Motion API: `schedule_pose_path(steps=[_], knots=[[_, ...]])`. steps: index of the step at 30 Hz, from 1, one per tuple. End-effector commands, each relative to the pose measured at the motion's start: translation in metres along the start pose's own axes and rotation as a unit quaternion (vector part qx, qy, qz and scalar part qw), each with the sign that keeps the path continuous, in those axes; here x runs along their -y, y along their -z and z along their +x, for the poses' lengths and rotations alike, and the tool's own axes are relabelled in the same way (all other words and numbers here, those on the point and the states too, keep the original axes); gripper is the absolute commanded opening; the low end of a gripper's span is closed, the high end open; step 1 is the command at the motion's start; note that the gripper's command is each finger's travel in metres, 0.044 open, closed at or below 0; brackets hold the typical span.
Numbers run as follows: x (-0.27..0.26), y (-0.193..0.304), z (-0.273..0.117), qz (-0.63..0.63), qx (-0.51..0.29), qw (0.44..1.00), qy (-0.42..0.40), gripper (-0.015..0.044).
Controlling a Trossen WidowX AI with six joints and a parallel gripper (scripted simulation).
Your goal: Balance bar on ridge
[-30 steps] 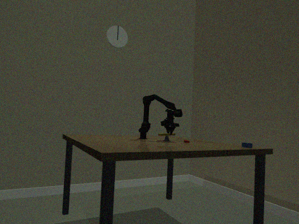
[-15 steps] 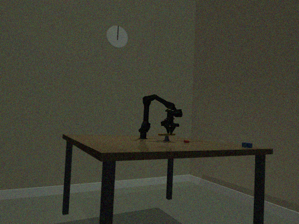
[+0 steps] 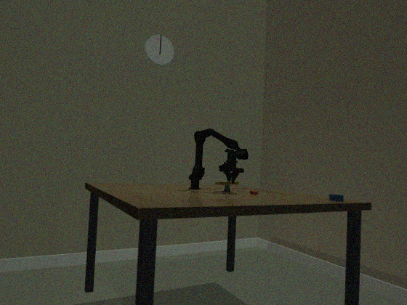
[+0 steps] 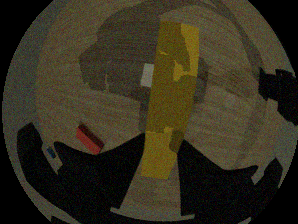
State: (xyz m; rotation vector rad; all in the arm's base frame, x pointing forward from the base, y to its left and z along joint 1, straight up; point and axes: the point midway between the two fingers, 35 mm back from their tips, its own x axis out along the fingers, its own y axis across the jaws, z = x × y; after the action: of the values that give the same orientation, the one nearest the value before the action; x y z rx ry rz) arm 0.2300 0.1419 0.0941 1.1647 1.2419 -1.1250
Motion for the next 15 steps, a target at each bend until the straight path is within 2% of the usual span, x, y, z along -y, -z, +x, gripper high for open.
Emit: schedule_pose_path(steps=[1, 15], knots=[[0.0, 0.0, 0.0013, 0.001, 0.0, 1.0, 0.0, 0.0], [0.0, 0.0002, 0.0006, 0.001, 0.0, 1.0, 0.0, 0.0]])
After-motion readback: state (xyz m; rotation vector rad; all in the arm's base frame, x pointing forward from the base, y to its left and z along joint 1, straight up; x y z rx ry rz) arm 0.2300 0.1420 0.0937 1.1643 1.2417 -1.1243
